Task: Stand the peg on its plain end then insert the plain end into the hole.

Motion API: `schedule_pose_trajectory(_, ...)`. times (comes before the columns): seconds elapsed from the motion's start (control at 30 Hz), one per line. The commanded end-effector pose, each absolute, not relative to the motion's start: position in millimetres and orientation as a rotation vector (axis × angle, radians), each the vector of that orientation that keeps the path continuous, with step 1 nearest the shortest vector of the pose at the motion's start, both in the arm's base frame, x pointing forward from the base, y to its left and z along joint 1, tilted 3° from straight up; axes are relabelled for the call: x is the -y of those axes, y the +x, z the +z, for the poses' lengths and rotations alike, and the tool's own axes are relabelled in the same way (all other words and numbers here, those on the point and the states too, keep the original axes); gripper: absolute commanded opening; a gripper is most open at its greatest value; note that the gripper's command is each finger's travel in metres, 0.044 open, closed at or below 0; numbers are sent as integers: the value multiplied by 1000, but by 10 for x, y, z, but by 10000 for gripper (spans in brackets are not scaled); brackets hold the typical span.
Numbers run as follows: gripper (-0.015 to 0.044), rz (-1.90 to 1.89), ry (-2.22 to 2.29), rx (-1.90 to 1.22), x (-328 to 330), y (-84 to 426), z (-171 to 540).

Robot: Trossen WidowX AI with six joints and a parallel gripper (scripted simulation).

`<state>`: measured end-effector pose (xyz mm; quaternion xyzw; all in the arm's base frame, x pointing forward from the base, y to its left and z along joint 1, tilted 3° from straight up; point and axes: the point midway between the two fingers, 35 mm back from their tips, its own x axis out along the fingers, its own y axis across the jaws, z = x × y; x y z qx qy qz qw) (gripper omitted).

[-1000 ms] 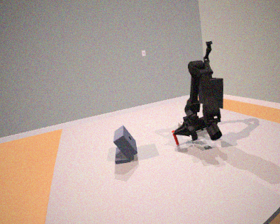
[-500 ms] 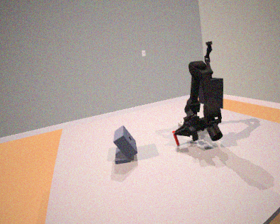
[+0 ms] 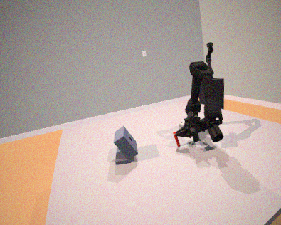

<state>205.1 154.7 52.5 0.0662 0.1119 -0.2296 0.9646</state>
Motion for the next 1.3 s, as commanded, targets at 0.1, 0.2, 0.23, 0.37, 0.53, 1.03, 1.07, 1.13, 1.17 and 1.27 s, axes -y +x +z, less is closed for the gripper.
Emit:
schedule_pose_trajectory(0.1,49,-465,134,-226,-1550,2045,517)
schedule_pose_trajectory(0.2,49,-464,134,-226,-1555,2037,517)
schedule_pose_trajectory(0.23,49,-463,134,-226,-1556,2034,517)
schedule_pose_trajectory(0.37,49,-462,135,-225,-1558,2034,512)
schedule_pose_trajectory(0.53,49,-460,137,-223,-1569,2020,507)
schedule_pose_trajectory(1.03,49,-454,145,-215,-1594,1989,497)
schedule_pose_trajectory(1.07,49,-454,146,-215,-1595,1988,496)
schedule_pose_trajectory(1.13,49,-453,147,-214,-1598,1984,496)
schedule_pose_trajectory(1.17,49,-453,147,-213,-1600,1982,496)
schedule_pose_trajectory(1.27,49,-452,148,-212,-1604,1977,495)
